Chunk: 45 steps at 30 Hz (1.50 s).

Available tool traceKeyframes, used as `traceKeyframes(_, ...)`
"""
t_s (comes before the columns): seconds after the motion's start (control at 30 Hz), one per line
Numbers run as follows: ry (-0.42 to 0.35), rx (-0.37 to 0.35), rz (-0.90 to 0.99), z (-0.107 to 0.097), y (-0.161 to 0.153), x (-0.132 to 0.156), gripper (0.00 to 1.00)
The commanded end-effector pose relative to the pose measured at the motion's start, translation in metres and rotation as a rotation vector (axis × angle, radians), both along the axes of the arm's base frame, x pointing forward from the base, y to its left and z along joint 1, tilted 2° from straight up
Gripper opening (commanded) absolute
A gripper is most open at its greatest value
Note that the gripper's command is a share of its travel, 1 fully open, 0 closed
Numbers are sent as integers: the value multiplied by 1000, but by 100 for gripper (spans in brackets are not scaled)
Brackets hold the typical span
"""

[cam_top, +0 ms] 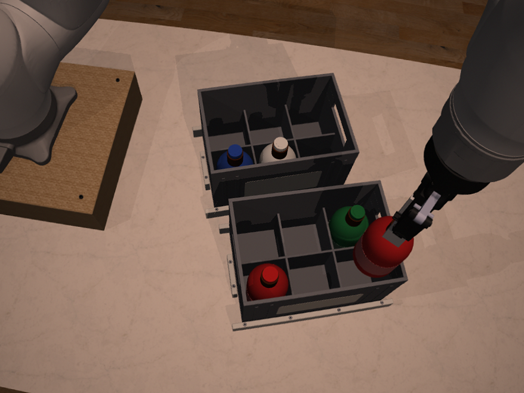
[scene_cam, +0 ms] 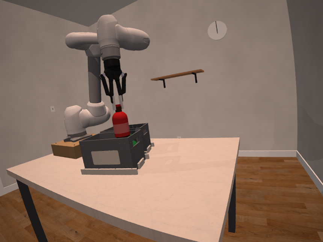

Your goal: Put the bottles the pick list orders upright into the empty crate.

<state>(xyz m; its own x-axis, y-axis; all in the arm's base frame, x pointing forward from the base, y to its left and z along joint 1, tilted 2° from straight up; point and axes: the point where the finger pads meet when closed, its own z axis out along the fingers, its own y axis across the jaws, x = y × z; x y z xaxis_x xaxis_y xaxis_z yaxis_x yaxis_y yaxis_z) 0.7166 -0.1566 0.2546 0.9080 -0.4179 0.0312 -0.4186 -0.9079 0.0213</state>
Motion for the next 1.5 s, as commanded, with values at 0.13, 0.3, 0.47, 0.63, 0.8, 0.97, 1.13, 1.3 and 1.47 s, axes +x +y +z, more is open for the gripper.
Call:
traceKeyframes(0.13,0,0,0,9,0,0,0)
traceKeyframes(0.3,0,0,0,15,0,0,0)
traceKeyframes(0.47,0,0,0,15,0,0,0)
traceKeyframes(0.63,0,0,0,15,8,-4,0)
traceKeyframes(0.8,0,0,0,15,13,-7,0)
traceKeyframes(0.97,0,0,0,14,22,-11,0)
traceKeyframes(1.13,0,0,0,14,31,-15,0)
traceKeyframes(1.3,0,0,0,14,36,-18,0)
traceKeyframes(1.47,0,0,0,13,45,-22,0)
